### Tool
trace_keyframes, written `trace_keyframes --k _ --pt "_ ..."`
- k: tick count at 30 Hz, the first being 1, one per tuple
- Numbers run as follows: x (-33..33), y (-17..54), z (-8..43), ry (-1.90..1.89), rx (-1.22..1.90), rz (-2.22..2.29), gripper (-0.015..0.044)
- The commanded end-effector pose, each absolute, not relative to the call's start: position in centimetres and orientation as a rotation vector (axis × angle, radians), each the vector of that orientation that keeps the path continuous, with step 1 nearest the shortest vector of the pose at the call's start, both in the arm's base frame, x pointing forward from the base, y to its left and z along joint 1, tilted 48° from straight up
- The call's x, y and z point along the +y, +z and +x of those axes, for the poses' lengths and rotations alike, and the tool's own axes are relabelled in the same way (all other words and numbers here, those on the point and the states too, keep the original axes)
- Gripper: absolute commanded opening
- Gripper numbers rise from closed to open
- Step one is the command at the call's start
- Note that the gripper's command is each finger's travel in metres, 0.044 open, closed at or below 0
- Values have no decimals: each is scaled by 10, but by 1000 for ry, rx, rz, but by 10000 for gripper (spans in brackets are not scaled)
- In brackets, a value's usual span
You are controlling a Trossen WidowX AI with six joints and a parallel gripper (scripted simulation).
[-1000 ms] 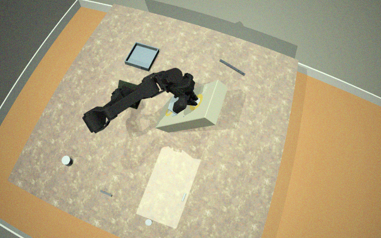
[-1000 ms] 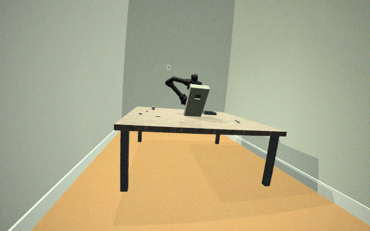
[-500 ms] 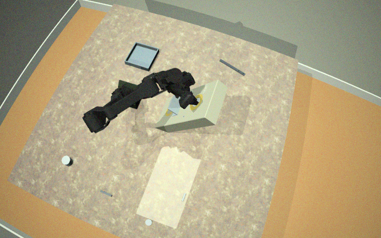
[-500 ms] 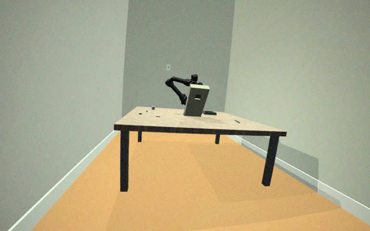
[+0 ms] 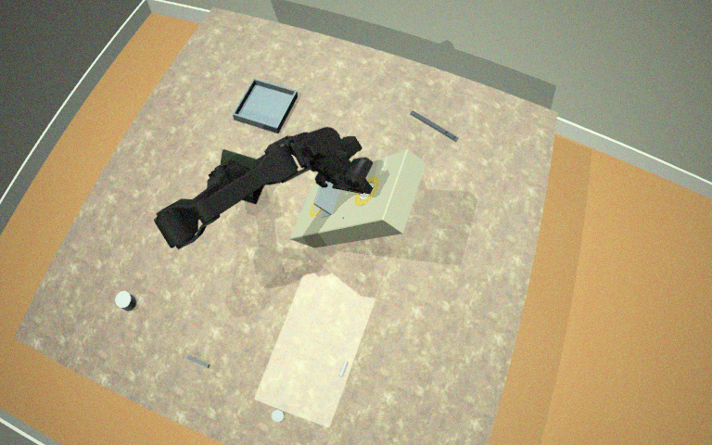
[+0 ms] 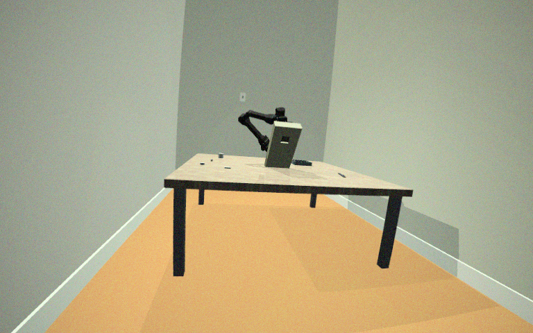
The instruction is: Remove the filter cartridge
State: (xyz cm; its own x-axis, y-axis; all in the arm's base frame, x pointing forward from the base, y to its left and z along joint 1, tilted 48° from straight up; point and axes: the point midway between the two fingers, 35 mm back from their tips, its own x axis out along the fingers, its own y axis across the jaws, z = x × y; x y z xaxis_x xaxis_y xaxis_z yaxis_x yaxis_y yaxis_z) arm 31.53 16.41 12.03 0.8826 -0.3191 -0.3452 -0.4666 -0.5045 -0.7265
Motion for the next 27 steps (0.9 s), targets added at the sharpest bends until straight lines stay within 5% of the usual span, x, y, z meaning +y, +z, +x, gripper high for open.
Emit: trace_keyframes --k 1,10,27 --pt "159 118 323 260 580 -2265 0" --pt "159 118 324 371 572 -2562 0" --pt "158 117 325 334 576 -2467 0"
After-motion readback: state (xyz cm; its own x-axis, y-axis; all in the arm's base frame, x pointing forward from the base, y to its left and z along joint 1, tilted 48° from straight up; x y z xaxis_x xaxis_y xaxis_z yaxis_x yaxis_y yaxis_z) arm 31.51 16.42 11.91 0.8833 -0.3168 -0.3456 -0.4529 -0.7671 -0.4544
